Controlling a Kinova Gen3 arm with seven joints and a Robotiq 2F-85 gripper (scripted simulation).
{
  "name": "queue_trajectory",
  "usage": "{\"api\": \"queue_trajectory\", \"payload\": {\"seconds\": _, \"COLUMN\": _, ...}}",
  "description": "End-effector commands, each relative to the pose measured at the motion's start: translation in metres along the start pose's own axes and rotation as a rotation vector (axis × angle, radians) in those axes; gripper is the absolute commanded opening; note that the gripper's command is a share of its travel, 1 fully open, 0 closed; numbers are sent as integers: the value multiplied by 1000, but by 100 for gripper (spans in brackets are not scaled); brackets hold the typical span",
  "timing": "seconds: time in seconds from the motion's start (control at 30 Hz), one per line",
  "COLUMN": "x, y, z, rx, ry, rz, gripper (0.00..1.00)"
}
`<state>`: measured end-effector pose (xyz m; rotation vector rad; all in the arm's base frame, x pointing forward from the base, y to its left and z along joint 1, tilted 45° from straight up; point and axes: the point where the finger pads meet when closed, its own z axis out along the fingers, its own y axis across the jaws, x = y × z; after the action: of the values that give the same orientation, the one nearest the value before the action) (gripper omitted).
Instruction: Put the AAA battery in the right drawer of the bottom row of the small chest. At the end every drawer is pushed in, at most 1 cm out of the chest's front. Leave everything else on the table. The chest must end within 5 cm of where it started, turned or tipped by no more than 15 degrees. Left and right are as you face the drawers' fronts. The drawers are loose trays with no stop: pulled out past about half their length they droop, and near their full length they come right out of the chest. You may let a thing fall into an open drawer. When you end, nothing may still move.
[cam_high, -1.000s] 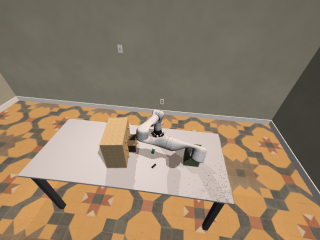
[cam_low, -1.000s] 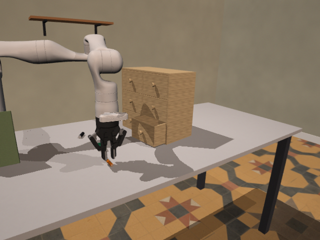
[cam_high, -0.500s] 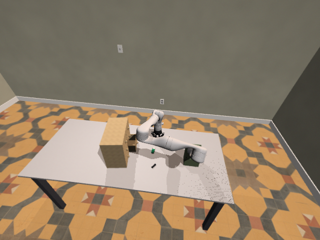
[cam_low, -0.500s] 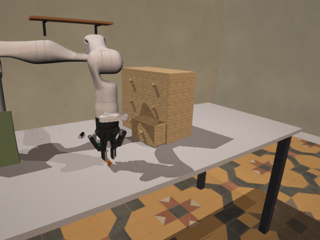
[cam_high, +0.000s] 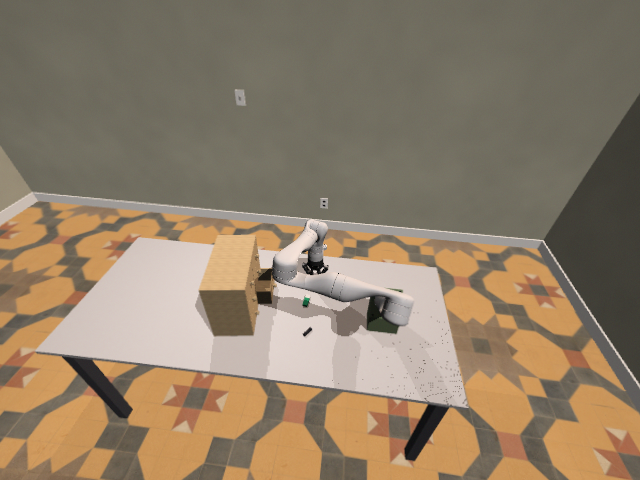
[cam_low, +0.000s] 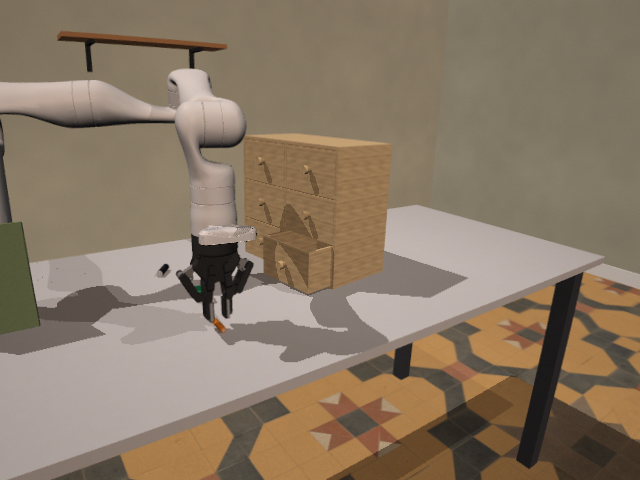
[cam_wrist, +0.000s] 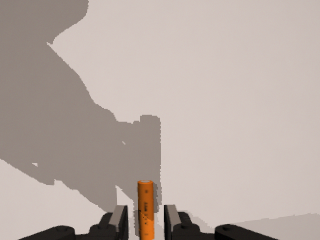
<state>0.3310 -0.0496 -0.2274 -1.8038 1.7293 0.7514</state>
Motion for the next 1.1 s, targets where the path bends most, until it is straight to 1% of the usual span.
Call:
{"api": "queue_trajectory", "payload": {"seconds": 0.0, "x": 0, "y": -1, "z": -1, "rx": 1, "ry": 1, "rz": 0, "gripper": 24}}
{"api": "queue_trajectory", "payload": {"seconds": 0.8, "x": 0, "y": -1, "z": -1, "rx": 1, "ry": 1, "rz": 0, "gripper": 24}}
{"api": "queue_trajectory", "payload": {"seconds": 1.07, "x": 0, "y": -1, "z": 8, "rx": 1, "ry": 1, "rz": 0, "gripper": 24}}
